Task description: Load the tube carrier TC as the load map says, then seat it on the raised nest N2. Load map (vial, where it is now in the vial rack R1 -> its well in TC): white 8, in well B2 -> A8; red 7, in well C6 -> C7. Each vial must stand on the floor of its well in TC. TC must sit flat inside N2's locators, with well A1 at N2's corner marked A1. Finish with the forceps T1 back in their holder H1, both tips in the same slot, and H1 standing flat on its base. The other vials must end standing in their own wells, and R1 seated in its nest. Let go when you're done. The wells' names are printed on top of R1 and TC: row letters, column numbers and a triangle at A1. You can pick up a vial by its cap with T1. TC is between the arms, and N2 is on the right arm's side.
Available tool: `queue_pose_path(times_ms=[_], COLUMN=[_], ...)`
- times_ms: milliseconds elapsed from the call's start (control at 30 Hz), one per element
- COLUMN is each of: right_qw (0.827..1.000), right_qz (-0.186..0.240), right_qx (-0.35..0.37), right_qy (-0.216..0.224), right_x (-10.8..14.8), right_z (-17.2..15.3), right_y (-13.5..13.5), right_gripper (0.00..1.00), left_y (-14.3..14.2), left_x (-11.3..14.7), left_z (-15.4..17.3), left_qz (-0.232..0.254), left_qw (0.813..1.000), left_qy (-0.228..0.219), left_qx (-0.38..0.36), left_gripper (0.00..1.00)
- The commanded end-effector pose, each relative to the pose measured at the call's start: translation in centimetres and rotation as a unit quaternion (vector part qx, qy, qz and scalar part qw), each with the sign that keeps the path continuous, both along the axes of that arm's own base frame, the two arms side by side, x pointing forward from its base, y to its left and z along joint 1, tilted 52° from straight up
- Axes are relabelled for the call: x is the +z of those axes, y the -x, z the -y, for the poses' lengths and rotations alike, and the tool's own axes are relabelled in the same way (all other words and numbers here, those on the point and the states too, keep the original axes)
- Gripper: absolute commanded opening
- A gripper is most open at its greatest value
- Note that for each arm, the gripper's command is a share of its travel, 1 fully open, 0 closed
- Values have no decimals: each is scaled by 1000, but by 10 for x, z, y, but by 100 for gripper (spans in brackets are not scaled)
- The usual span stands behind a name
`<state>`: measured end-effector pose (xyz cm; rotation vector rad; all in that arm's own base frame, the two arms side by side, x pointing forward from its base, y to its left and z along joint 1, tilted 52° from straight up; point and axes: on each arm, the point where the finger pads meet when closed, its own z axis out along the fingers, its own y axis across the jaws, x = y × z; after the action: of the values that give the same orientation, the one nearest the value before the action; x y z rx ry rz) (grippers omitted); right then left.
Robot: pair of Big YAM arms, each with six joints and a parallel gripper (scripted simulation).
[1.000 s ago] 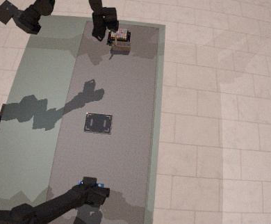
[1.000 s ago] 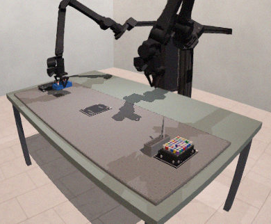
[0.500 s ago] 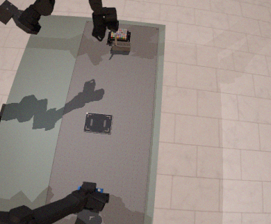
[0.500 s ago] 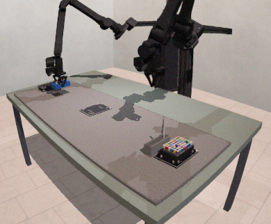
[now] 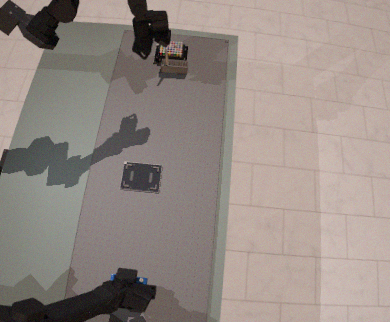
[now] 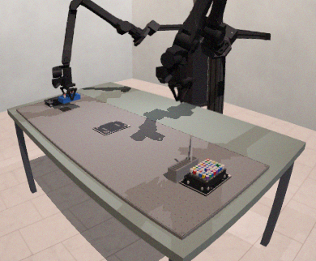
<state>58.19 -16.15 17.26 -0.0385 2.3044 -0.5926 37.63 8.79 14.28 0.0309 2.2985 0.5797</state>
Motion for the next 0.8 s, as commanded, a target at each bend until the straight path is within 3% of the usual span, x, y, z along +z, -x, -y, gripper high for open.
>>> queue_pose_path(times_ms=[0, 767], right_qw=[1000, 1000], right_qz=[14, 15], right_qx=[7, 4], right_qy=[9, 11], right_x=[24, 41], right_z=[3, 37], right_y=[-5, 2], right_gripper=[0, 0], left_y=[-3, -3], left_x=[6, 6], left_z=[-1, -1], left_qz=[8, 8], left_qw=[1000, 1000], left_qy=[1, 1], left_qx=[3, 3], left_gripper=[23, 23])
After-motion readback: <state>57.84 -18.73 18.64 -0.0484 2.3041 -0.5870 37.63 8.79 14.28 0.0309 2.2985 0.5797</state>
